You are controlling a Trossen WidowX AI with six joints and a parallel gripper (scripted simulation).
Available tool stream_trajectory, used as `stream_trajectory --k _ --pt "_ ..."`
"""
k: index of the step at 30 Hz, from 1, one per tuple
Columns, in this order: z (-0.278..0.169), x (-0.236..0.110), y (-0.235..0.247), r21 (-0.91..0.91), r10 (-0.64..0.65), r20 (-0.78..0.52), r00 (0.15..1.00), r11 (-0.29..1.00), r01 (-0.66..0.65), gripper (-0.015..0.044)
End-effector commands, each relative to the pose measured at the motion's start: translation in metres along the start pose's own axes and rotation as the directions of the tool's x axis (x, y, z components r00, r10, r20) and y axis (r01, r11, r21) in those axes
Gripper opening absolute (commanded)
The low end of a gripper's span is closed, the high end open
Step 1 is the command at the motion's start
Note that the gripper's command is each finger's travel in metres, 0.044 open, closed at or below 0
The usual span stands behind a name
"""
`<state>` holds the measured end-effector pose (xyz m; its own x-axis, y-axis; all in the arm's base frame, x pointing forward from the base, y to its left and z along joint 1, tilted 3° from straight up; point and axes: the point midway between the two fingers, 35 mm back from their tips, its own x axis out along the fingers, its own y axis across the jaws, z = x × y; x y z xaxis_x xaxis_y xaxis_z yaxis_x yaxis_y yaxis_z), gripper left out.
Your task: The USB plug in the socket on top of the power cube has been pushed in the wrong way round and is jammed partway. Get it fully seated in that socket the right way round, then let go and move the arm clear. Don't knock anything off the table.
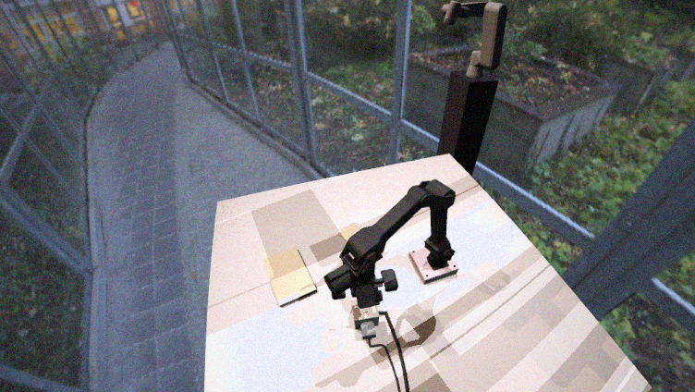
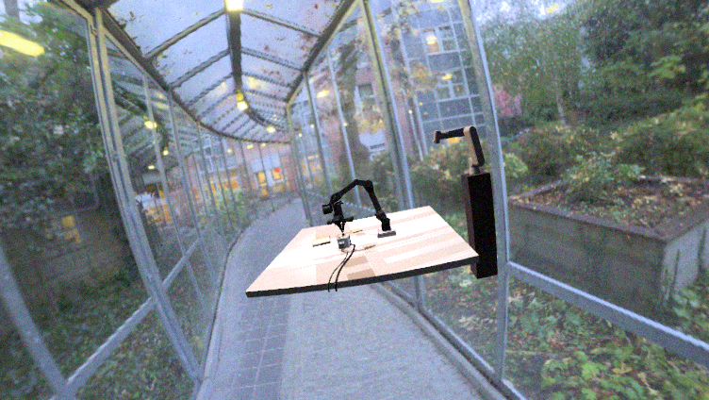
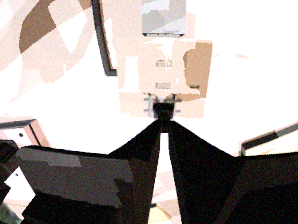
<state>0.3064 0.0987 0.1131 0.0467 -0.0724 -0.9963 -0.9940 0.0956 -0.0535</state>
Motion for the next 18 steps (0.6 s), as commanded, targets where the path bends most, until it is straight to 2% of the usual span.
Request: stream_trajectory --k 1,2,18 --pt "0.0000 0.0000 0.0000 0.000 0.000 0.000 1.000 1.000 0.000 0.0079" --pt "0.0000 0.0000 0.0000 0.000 0.000 0.000 1.000 1.000 0.000 0.0095" --pt "0.0000 0.0000 0.0000 0.000 0.000 0.000 1.000 1.000 0.000 0.0095"
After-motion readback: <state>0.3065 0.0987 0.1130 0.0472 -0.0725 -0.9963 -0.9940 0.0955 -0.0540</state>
